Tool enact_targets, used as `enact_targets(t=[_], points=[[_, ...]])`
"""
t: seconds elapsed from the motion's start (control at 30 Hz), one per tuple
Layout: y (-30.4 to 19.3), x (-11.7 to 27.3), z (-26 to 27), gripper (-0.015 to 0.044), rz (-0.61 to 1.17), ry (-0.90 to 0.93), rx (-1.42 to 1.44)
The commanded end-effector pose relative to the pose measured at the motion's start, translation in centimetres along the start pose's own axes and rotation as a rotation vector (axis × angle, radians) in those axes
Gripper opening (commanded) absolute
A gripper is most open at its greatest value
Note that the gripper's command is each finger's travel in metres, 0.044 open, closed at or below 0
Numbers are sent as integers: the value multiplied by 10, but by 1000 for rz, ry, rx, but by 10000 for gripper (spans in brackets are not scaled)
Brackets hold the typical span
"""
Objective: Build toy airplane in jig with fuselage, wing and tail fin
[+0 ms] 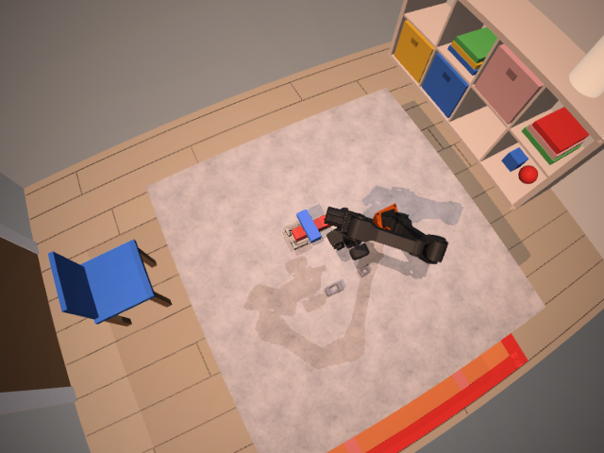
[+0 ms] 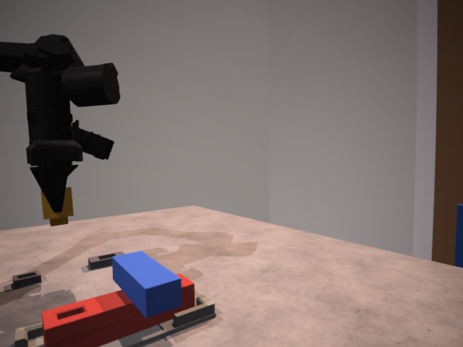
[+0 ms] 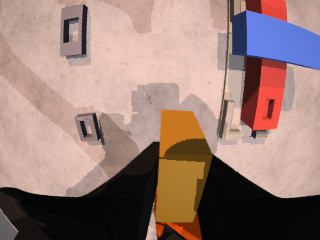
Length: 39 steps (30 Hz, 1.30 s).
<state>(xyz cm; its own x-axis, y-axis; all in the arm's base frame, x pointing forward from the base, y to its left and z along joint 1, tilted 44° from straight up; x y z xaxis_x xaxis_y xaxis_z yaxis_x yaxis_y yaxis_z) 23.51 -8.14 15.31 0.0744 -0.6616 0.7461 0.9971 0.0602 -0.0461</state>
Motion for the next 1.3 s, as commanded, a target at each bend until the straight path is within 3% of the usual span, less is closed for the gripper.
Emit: enact_targets(t=[0.0,1.27], points=[[4,0,-11,0,-3,-4,10],[10,-40,-129,0,28,24,48]])
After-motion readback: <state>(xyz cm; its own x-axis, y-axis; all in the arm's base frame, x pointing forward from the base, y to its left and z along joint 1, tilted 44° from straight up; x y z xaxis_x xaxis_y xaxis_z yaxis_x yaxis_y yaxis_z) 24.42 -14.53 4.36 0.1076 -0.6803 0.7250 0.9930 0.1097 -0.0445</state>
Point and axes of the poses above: the point midway between the two fingers, 35 mm back from their tips, its own x axis back along the fingers, its own z axis across the jaws, y = z × x, the point moved 10 cm from there along x, back along the fingers, and after that the axes turned 2 degrees about -x, right-handed, at the moved point
